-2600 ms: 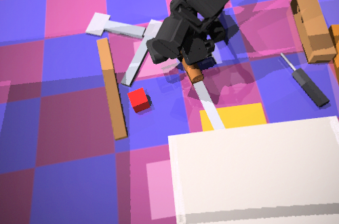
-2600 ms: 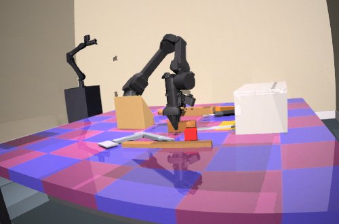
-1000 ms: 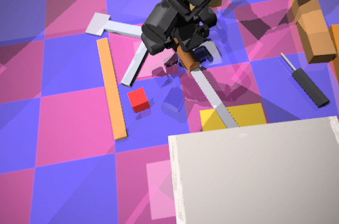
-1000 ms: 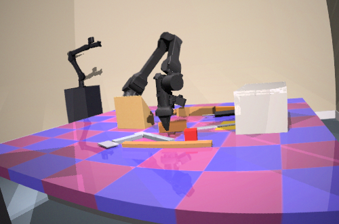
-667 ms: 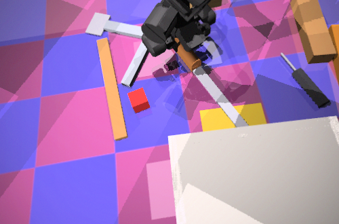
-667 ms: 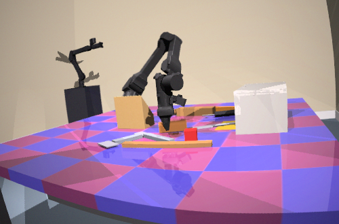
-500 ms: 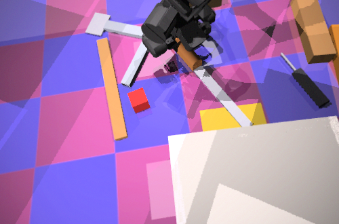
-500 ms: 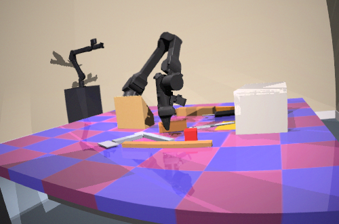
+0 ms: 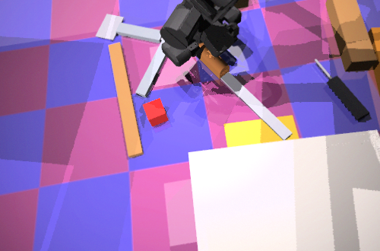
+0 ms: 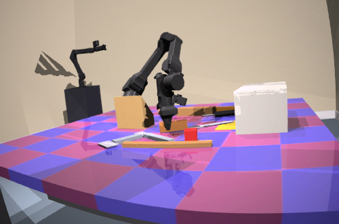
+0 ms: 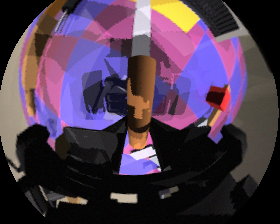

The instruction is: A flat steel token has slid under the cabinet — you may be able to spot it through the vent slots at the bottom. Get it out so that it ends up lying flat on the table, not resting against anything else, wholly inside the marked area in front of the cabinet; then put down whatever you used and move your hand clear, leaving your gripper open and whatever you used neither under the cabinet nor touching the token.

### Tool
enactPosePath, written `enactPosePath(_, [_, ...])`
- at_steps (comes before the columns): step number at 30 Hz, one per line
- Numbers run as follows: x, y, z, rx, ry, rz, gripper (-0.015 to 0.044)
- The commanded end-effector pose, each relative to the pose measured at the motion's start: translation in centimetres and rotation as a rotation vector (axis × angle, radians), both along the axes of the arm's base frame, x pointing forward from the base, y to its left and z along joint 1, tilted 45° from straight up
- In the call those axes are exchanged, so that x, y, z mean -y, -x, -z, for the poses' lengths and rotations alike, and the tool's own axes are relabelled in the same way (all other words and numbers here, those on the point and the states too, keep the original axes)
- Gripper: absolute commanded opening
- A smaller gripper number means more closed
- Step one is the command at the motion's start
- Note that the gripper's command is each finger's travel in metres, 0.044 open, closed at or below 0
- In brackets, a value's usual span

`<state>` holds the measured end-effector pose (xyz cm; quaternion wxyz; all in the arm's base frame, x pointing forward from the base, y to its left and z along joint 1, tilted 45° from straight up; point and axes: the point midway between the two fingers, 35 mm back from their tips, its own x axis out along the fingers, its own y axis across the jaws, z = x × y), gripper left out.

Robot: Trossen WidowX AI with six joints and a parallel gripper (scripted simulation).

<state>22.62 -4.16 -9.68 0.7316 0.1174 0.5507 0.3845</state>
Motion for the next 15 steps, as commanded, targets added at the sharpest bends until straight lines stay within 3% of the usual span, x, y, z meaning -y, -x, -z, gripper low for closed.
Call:
enactPosePath(1, [-0.2,-0.4,-0.4,0.015,0.004,-0.011,0.0000])
enactPosePath(15, [-1.2,-1.4,-1.6,0.024,0.005,-0.021,0.0000])
